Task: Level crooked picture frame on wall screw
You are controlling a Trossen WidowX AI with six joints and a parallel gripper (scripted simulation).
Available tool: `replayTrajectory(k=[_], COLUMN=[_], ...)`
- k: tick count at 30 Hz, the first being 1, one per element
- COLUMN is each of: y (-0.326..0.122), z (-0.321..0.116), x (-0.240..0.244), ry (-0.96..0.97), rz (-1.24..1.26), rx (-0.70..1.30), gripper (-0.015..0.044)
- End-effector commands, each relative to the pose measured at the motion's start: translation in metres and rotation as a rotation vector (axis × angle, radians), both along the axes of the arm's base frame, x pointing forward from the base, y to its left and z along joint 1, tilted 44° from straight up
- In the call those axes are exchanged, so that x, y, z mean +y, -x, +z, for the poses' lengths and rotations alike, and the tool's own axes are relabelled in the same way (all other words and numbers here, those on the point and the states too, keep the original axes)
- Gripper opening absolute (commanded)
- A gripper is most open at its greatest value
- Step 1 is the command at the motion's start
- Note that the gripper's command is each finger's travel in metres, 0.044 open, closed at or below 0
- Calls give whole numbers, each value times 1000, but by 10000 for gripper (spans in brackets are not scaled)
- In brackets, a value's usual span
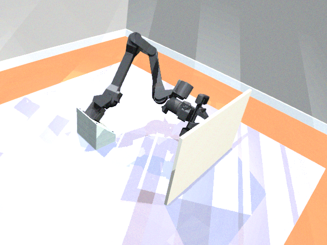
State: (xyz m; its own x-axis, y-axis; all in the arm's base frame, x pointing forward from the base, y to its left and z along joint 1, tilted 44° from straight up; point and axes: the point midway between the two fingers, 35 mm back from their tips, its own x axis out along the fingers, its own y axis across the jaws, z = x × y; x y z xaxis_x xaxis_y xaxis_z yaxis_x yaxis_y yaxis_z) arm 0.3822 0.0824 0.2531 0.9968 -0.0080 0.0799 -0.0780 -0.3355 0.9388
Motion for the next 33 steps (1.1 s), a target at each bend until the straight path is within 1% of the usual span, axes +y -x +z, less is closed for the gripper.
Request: replayTrajectory(k=[1,33], y=[0,1], z=[1,10], x=[0,-4], ry=[-4,-4], rz=[2,2], rx=[-2,-2], gripper=[0,0])
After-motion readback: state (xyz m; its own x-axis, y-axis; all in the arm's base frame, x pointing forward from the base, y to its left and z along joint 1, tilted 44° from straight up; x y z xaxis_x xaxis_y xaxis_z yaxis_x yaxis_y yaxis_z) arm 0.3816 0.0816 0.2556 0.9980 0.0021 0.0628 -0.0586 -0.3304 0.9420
